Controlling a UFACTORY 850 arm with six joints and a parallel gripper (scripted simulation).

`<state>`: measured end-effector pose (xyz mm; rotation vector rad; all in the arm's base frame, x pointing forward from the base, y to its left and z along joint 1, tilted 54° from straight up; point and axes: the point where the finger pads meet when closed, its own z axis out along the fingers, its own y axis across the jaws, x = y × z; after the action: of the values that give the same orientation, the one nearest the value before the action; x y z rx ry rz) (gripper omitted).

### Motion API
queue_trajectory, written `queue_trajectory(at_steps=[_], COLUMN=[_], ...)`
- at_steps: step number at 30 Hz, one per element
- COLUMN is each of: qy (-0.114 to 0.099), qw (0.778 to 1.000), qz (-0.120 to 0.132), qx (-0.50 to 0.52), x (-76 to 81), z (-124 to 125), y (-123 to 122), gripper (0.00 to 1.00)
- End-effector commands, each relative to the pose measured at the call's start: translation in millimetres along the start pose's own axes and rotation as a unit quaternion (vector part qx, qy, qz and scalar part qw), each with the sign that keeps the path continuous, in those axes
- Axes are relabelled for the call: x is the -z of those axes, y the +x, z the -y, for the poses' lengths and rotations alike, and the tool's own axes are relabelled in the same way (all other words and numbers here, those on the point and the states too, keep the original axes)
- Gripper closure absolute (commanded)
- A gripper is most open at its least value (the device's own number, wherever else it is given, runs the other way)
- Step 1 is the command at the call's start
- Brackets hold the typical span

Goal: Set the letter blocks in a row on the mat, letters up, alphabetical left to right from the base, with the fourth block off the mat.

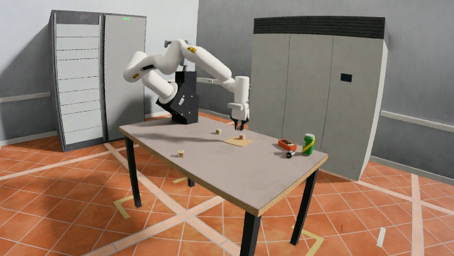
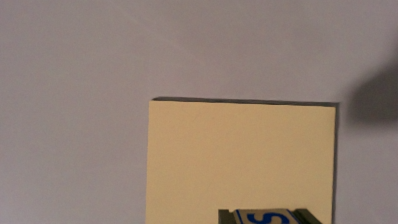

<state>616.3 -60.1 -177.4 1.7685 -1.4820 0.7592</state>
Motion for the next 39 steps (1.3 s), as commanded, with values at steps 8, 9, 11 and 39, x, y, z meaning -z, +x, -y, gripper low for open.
queue_trajectory(at_steps=[8,9,11,39], qy=[0.001,0.001,0.001,0.001], qw=[1.0,1.0,1.0,1.0], qz=[0.0,0.0,0.0,0.0], qx=[0.0,0.0,0.0,0.0], x=[-45.9,-49.5,-55.7,-65.1], z=[1.9,1.9,2.0,2.1], y=[-0.2,-0.2,-0.2,-0.3], gripper=[0.72,0.72,0.72,0.72])
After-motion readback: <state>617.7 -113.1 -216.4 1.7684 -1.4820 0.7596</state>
